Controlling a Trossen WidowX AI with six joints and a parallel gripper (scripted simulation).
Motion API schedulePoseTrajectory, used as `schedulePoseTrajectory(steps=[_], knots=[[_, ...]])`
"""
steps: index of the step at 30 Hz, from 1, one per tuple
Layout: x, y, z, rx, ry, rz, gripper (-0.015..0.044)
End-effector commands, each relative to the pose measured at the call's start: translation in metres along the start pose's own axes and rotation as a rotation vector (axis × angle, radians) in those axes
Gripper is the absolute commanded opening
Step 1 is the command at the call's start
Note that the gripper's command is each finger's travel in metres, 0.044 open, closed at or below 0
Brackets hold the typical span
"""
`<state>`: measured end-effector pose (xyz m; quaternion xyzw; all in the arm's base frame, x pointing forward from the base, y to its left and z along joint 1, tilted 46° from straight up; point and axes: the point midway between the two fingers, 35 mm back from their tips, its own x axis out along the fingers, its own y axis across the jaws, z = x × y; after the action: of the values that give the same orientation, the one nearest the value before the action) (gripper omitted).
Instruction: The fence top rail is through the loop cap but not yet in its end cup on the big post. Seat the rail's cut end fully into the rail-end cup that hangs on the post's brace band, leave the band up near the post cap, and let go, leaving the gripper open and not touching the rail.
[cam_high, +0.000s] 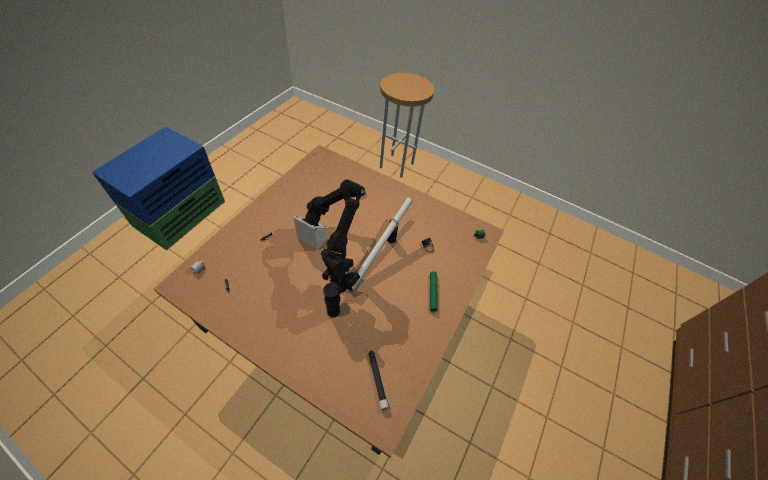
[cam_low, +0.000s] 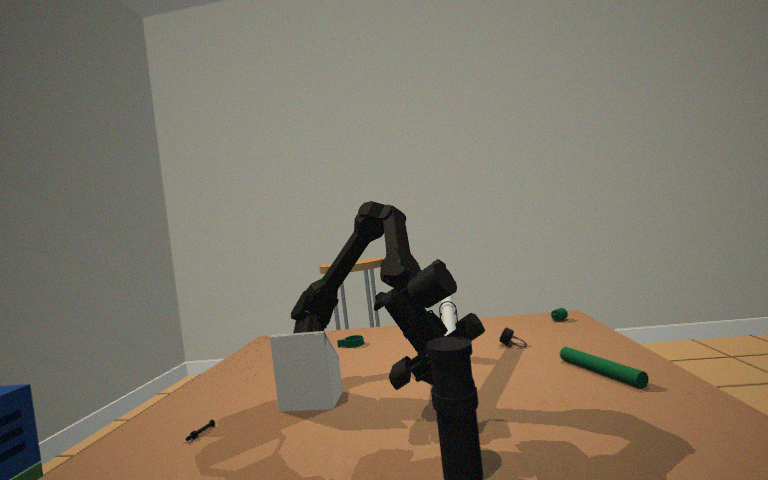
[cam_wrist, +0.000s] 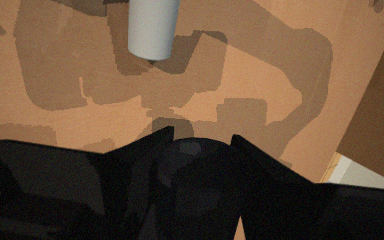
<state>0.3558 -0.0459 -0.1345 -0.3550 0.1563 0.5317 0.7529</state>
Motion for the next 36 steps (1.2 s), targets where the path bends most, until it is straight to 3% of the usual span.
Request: schedulePoseTrajectory(steps=[1, 5, 22, 36], knots=[[0.000, 0.000, 0.000, 0.001, 0.001, 0.000, 0.0000], [0.000, 0.000, 0.000, 0.001, 0.001, 0.000, 0.0000], [-0.013, -0.009, 0.014, 0.006, 0.001, -0.001, 0.0440], [-0.037, -0.027, 0.041, 0.058, 0.005, -0.012, 0.0440]])
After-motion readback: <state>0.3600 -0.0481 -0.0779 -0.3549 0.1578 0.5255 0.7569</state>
